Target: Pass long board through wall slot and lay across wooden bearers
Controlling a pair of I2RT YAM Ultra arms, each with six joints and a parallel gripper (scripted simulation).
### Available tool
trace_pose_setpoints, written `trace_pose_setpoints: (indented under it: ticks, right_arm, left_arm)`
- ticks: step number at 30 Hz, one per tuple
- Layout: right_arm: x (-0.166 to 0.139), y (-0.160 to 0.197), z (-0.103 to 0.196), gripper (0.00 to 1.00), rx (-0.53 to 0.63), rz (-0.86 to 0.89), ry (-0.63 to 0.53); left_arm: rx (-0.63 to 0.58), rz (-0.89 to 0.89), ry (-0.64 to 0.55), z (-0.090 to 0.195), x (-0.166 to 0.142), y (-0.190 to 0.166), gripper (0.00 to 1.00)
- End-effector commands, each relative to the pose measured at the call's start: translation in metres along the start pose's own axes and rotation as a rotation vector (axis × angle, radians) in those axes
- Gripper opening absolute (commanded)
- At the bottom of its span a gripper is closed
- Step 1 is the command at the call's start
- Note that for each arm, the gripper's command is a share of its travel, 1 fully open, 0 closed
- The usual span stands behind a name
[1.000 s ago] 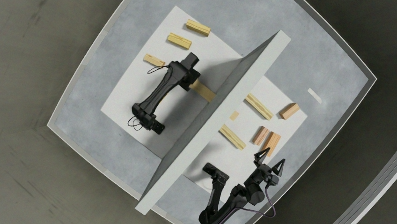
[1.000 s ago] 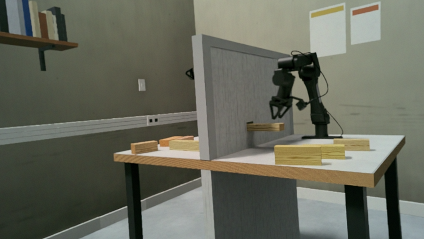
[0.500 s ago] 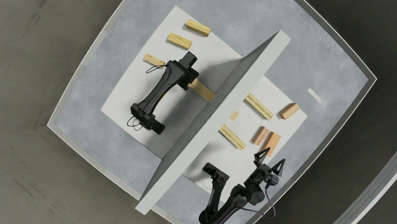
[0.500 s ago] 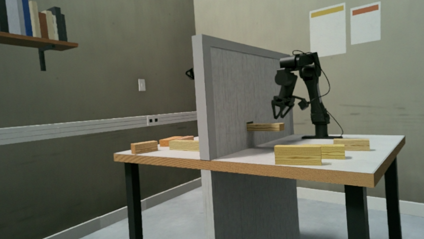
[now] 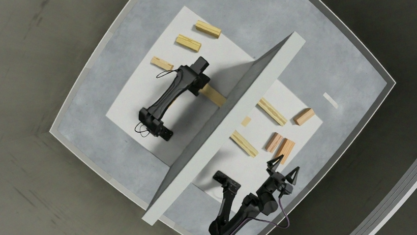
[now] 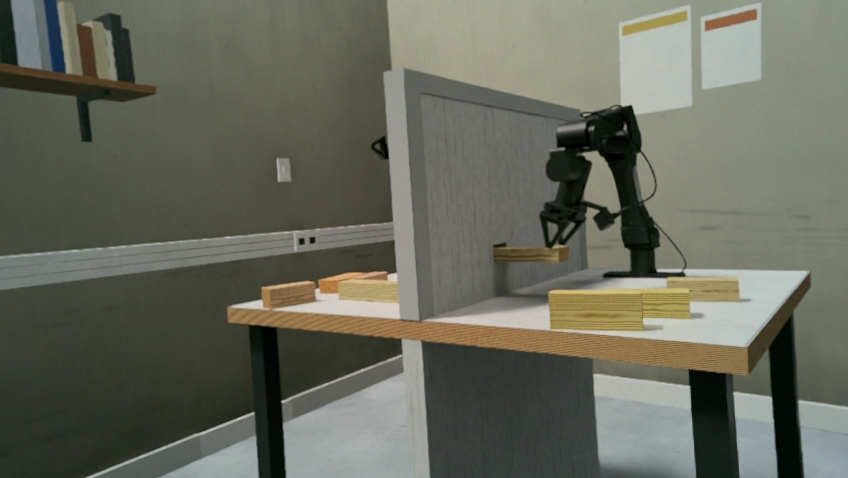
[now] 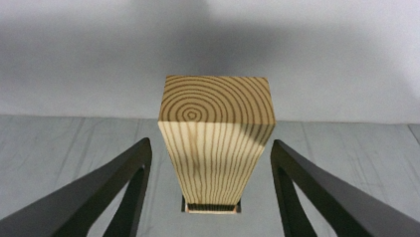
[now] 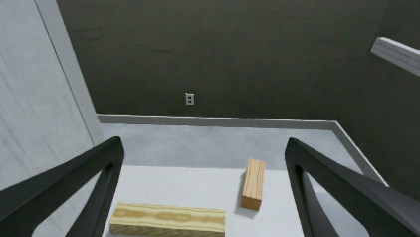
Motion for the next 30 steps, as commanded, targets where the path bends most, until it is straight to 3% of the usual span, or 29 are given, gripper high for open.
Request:
trace_pose_setpoints:
  ticks: [1, 8, 13, 17, 19, 22, 23, 25, 27, 30]
  right_arm:
    - [0.019, 0.000, 0.010, 1.00, -0.005, 0.001, -0.043]
    - [0.019, 0.000, 0.010, 1.00, -0.005, 0.001, -0.043]
    - [0.019, 0.000, 0.010, 1.00, -0.005, 0.001, -0.043]
    - [0.019, 0.000, 0.010, 1.00, -0.005, 0.001, -0.043]
    - [0.019, 0.000, 0.010, 1.00, -0.005, 0.001, -0.043]
    - [0.019, 0.000, 0.010, 1.00, -0.005, 0.001, -0.043]
    - [0.019, 0.000, 0.010, 1.00, -0.005, 0.001, -0.043]
    - [0.019, 0.000, 0.010, 1.00, -0.005, 0.001, -0.043]
    - [0.019, 0.000, 0.010, 1.00, -0.005, 0.001, -0.043]
    - [0.019, 0.000, 0.010, 1.00, -0.005, 0.001, -0.043]
  left_arm:
    - [-0.039, -0.013, -0.006, 0.002, -0.008, -0.001, 0.73]
    - [-0.024, -0.011, -0.001, -0.003, -0.009, 0.001, 0.73]
    - [0.006, 0.004, 0.011, -0.031, -0.004, -0.001, 0.73]
    - [-0.019, -0.006, 0.007, -0.029, -0.007, -0.004, 0.73]
    - [0.008, 0.004, 0.010, -0.042, -0.003, -0.002, 0.73]
    - [-0.045, 0.006, -0.001, -0.015, -0.002, -0.004, 0.73]
    - [-0.047, -0.013, -0.001, -0.015, -0.009, -0.005, 0.00]
    - [-0.047, -0.013, -0.001, -0.015, -0.009, -0.005, 0.00]
    - [0.012, -0.017, 0.011, -0.033, -0.007, -0.002, 0.00]
    - [-0.008, -0.001, -0.004, -0.025, 0.000, -0.001, 0.00]
Point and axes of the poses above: on each arm, the point where the finger pads meet when closed, its own z axis back along the fingers, its own y axis across the jaws, x = y × z, the point moved 4 cm from there along z, back along the fingers, and after that the axes turned 15 degrees about -z, right-handed, at the moved point
